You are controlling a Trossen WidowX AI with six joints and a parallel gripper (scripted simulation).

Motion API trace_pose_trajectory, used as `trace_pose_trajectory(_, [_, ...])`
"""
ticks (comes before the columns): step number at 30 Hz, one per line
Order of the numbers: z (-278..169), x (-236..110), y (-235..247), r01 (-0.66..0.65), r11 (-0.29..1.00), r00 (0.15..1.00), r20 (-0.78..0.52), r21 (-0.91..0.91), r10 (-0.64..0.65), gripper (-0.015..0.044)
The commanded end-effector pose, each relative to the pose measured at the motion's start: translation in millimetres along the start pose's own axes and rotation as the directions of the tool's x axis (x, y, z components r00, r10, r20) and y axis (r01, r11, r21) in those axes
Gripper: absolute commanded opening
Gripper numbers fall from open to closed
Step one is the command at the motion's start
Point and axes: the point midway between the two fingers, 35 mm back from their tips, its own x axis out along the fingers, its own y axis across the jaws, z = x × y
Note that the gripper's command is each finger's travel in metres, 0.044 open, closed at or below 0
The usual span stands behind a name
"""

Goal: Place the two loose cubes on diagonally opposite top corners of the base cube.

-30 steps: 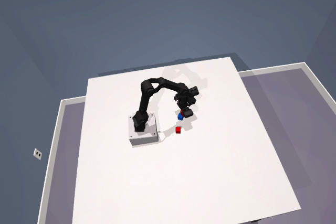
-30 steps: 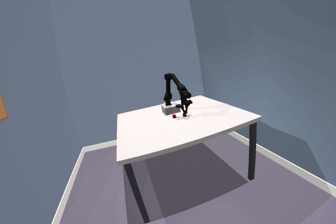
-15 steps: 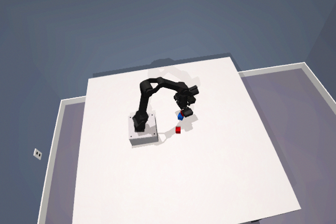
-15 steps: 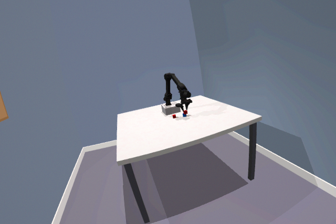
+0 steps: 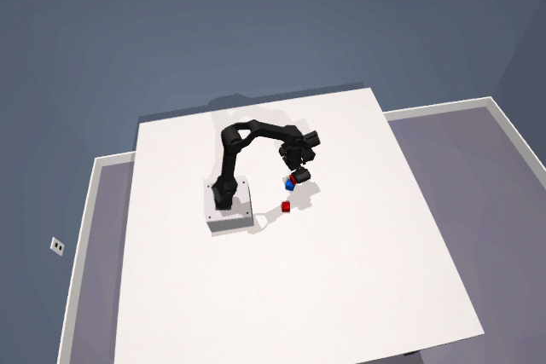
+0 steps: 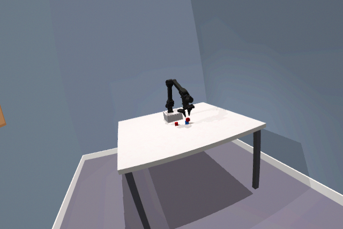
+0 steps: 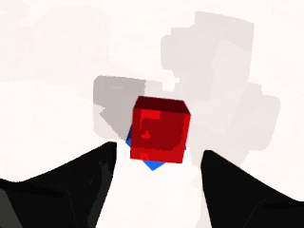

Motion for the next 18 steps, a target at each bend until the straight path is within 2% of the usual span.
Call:
trace_pose_trajectory(1, [-5, -2, -6, -0.007, 0.999, 1.0, -0.003, -0.052, 0.007, 0.0265])
trace_pose_trajectory(9, [-28, -17, -37, -0.021, 0.932, 1.0, -0.004, -0.363, 0.021, 0.0265])
trace_pose_trajectory(18, [-57, -31, -68, -0.007, 0.736, 1.0, -0.004, -0.677, 0.005, 0.0265])
